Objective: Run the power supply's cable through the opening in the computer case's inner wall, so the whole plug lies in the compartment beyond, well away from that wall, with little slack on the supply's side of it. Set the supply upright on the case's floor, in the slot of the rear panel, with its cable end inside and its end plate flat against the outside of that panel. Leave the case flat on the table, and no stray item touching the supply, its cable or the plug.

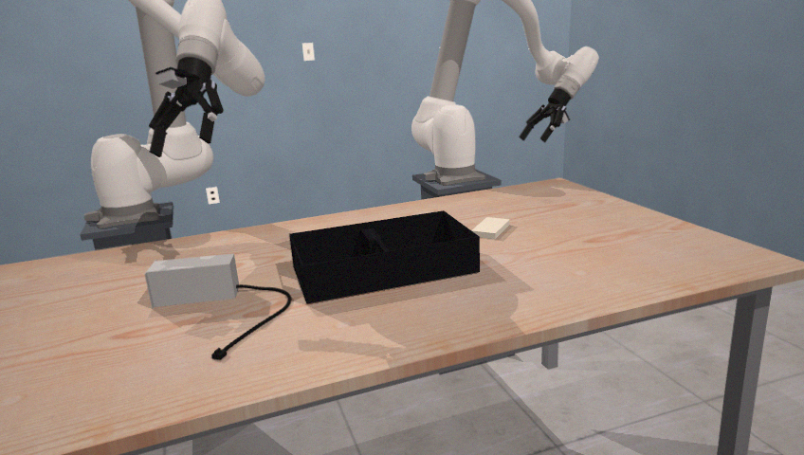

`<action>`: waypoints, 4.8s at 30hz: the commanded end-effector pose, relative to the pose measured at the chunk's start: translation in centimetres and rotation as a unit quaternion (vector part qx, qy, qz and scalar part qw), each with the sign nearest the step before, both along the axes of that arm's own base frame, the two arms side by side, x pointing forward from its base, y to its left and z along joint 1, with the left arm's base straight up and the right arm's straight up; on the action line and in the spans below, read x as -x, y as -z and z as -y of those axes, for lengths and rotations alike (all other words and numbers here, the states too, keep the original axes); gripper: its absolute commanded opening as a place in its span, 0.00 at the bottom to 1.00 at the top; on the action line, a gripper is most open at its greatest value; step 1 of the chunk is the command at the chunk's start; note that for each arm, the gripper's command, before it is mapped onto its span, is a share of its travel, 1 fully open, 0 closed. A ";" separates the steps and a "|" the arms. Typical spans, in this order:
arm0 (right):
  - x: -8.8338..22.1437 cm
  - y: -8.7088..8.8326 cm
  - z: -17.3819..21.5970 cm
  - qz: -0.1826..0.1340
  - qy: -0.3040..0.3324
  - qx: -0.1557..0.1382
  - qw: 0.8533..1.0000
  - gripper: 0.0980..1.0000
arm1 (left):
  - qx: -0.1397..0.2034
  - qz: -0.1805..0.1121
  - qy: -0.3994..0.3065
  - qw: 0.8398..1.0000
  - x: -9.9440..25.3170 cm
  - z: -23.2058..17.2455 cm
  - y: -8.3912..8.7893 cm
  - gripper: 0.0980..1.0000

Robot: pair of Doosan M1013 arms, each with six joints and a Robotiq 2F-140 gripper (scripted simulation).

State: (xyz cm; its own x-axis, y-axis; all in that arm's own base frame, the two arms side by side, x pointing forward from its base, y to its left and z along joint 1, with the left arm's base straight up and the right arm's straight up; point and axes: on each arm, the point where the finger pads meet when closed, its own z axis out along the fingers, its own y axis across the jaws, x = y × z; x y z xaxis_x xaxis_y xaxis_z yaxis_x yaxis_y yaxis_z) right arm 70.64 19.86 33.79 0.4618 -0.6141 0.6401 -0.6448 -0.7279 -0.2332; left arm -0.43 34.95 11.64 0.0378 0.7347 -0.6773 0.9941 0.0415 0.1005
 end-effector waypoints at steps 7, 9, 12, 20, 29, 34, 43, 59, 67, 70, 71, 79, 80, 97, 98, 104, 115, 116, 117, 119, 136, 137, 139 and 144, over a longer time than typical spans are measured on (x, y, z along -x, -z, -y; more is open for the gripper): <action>0.0 -0.1 0.0 0.000 0.000 0.000 1.000 1.00 | 0.010 -0.030 0.000 0.999 1.4 1.3 -0.2 1.00; 0.0 -0.1 0.0 0.000 0.000 0.000 1.000 1.00 | 0.011 -0.036 0.000 0.999 1.7 1.5 -0.2 1.00; 0.0 -0.1 0.0 0.000 0.000 0.000 1.000 1.00 | 0.012 -0.038 0.000 0.999 1.8 1.7 -0.2 1.00; 0.0 -0.1 0.0 0.000 0.000 0.000 1.000 1.00 | 0.017 -0.054 -0.001 0.998 2.6 2.3 -0.4 1.00; 0.0 -0.1 0.0 0.000 0.000 0.000 1.000 1.00 | 0.019 -0.063 -0.001 0.998 3.0 2.7 -0.4 1.00; 0.0 -0.1 0.0 0.000 0.000 0.000 1.000 1.00 | 0.020 -0.066 -0.001 0.998 3.1 2.8 -0.4 1.00; 0.0 -0.1 0.0 0.000 0.000 0.000 1.000 1.00 | 0.021 -0.068 -0.001 0.997 3.2 2.9 -0.5 1.00; -3.8 6.5 2.4 -0.087 0.215 -0.139 0.963 1.00 | 0.021 -0.068 -0.001 0.997 3.2 2.9 -0.5 1.00; -6.5 10.9 2.6 -0.154 0.359 -0.235 0.890 1.00 | 0.021 -0.068 -0.001 0.997 3.2 2.9 -0.5 1.00; -7.9 12.4 2.4 -0.183 0.412 -0.273 0.850 1.00 | 0.021 -0.068 -0.001 0.997 3.2 2.9 -0.5 1.00; -8.4 12.8 2.3 -0.193 0.429 -0.286 0.835 1.00 | 0.021 -0.068 -0.001 0.997 3.2 2.9 -0.5 1.00; -9.1 13.4 2.2 -0.206 0.452 -0.303 0.813 1.00 | 0.021 -0.068 -0.001 0.997 3.2 2.9 -0.5 1.00; -9.1 13.4 2.2 -0.206 0.452 -0.303 0.813 1.00 | 0.021 -0.068 -0.001 0.997 3.2 2.9 -0.5 1.00; -9.1 13.6 2.2 -0.206 0.452 -0.303 0.813 1.00 | 0.021 -0.068 -0.001 0.997 3.2 2.9 -0.5 1.00; -9.1 13.6 2.2 -0.206 0.452 -0.303 0.813 1.00 | 0.021 -0.068 -0.001 0.997 3.2 2.9 -0.5 1.00; -9.1 14.2 2.2 -0.206 0.452 -0.303 0.813 1.00 | 0.021 -0.068 -0.001 0.997 3.2 2.9 -0.5 1.00; -9.1 16.0 2.2 -0.206 0.452 -0.303 0.813 1.00 | 0.021 -0.068 -0.001 0.997 3.2 2.9 -0.5 1.00; -9.1 16.3 2.2 -0.206 0.452 -0.303 0.813 1.00 | 0.021 -0.068 -0.001 0.997 3.2 2.9 -0.5 1.00; -9.1 16.6 2.2 -0.206 0.452 -0.303 0.813 1.00 | 0.021 -0.068 -0.001 0.997 3.2 2.9 -0.5 1.00; -9.1 17.2 2.2 -0.206 0.452 -0.303 0.813 1.00 | 0.021 -0.068 -0.001 0.997 3.2 2.9 -0.5 1.00; -9.1 22.6 2.2 -0.206 0.452 -0.303 0.813 1.00 | 0.021 -0.068 -0.001 0.997 3.2 2.9 -0.5 1.00; -9.1 22.9 2.2 -0.206 0.452 -0.303 0.813 1.00 | 0.021 -0.068 -0.001 0.997 3.2 2.9 -0.5 1.00; -9.1 23.6 2.2 -0.206 0.452 -0.303 0.813 1.00 | 0.021 -0.068 -0.001 0.997 3.2 2.9 -0.5 1.00; -9.1 25.2 2.2 -0.206 0.452 -0.303 0.813 1.00 | 0.021 -0.068 -0.001 0.997 3.2 2.9 -0.5 1.00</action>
